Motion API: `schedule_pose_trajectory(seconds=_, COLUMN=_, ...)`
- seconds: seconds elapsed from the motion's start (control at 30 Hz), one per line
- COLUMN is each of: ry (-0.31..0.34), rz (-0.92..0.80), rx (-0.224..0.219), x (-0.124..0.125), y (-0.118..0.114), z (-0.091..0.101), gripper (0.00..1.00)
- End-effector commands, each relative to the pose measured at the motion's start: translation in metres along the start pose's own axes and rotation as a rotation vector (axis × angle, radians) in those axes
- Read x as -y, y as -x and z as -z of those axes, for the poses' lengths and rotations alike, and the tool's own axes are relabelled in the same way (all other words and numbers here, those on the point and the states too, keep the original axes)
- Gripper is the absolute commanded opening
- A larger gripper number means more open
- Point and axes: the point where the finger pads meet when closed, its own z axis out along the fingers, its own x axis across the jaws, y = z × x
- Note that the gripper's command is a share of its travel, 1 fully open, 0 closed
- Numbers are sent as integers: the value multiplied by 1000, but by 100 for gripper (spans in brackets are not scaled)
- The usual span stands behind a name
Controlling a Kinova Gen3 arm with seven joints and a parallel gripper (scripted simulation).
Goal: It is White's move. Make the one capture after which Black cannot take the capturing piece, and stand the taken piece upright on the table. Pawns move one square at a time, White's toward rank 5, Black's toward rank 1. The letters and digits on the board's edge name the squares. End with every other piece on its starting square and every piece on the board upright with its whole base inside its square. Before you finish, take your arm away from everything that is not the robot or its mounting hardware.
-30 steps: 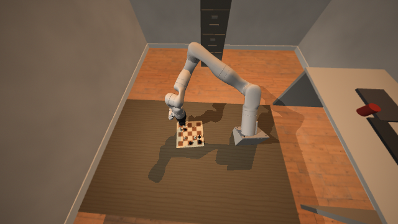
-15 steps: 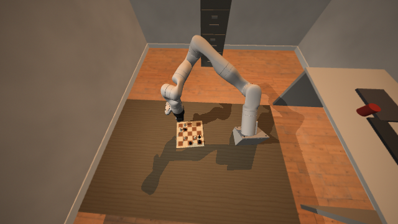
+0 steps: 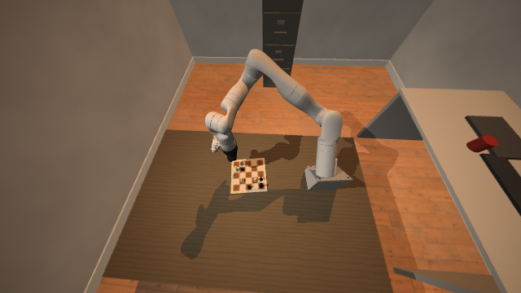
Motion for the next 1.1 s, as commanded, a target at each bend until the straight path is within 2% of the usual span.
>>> schedule_pose_trajectory(seconds=0.0, ry=0, rz=-7, rx=10, x=16, y=45, z=-1, gripper=0)
schedule_pose_trajectory(seconds=0.03, ry=0, rz=-21, rx=9, x=22, y=59, z=-2, gripper=0)
schedule_pose_trajectory(seconds=0.07, ry=0, rz=-21, rx=9, x=22, y=59, z=-2, gripper=0)
schedule_pose_trajectory(seconds=0.17, ry=0, rz=-56, rx=5, x=36, y=92, z=-4, gripper=0)
schedule_pose_trajectory(seconds=0.23, ry=-1, rz=-66, rx=2, x=39, y=102, z=-5, gripper=0)
schedule_pose_trajectory(seconds=0.77, ry=-1, rz=-68, rx=2, x=40, y=104, z=-6, gripper=0)
schedule_pose_trajectory(seconds=1.07, ry=-1, rz=-68, rx=2, x=40, y=104, z=-18, gripper=0)
